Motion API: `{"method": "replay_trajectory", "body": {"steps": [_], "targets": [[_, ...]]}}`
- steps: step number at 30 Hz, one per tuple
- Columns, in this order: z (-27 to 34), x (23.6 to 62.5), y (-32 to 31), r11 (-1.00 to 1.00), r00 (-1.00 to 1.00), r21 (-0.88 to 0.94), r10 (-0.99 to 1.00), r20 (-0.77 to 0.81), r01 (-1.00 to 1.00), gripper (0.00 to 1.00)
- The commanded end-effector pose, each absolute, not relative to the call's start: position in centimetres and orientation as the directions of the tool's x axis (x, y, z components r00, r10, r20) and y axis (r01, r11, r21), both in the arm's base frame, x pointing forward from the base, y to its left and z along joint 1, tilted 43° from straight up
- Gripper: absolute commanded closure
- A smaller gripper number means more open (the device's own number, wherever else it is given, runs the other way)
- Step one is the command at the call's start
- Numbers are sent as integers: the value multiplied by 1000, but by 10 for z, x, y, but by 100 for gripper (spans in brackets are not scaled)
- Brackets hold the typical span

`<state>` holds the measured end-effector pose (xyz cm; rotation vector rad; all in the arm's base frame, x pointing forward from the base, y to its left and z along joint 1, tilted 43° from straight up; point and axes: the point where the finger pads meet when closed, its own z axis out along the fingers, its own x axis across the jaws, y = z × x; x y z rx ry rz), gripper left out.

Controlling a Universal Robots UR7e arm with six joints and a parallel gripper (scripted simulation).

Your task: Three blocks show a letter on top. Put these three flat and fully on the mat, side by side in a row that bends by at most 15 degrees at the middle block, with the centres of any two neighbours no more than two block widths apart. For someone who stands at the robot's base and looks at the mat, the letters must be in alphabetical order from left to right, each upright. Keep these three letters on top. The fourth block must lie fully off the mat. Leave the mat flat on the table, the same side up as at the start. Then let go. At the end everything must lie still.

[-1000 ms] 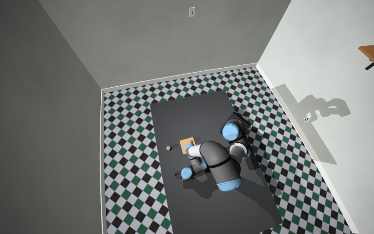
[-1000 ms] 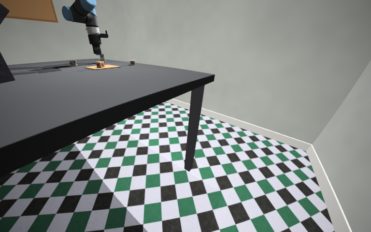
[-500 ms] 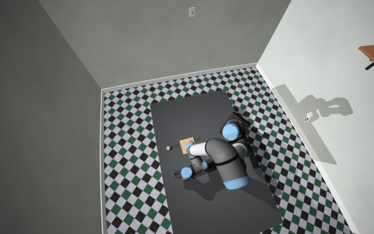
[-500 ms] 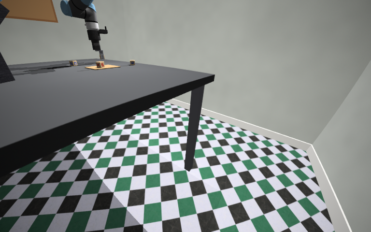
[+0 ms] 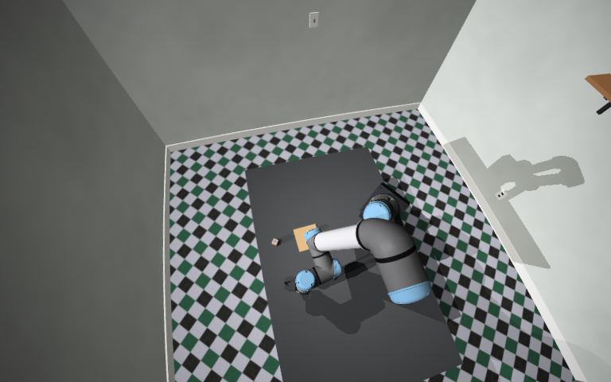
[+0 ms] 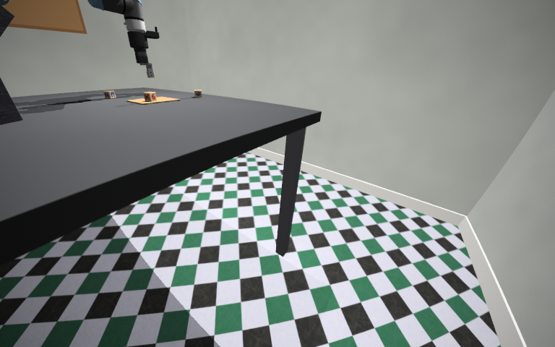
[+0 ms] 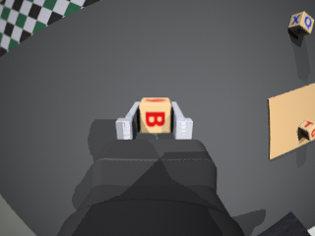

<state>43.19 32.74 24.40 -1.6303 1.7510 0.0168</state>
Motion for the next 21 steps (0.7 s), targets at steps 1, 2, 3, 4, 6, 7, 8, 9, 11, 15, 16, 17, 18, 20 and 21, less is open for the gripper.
{"method": "replay_trajectory", "body": {"steps": [1,2,3,4,6,7,8,9,11,15,16,17,18,20,21], "targets": [[254,426,321,196,73,-456,-859,-507,-868,43],[254,426,321,196,73,-456,-859,-507,-868,43],[255,425,321,196,73,-456,-859,-507,-868,43],[256,424,320,196,73,-456,-859,-507,-868,43],[258,422,318,196,73,-456,-859,-507,-868,43],[259,422,318,196,73,-456,-859,-507,-868,43],[259,422,318,196,73,-456,-859,-507,-868,43],[260,422,318,196,73,-456,-859,-507,-868,43],[260,421,317,196,73,-456,-859,-507,-868,43],[260,421,317,196,73,-456,-859,-507,-868,43],[260,421,317,196,73,-456,-859,-507,-868,43],[260,421,317,196,73,-456,-859,-507,-868,43],[260,421,317,196,73,-456,-859,-507,-868,43],[260,421,317,196,73,-456,-859,-507,-868,43],[260,421,317,196,73,-456,-859,-507,-868,43]]}}
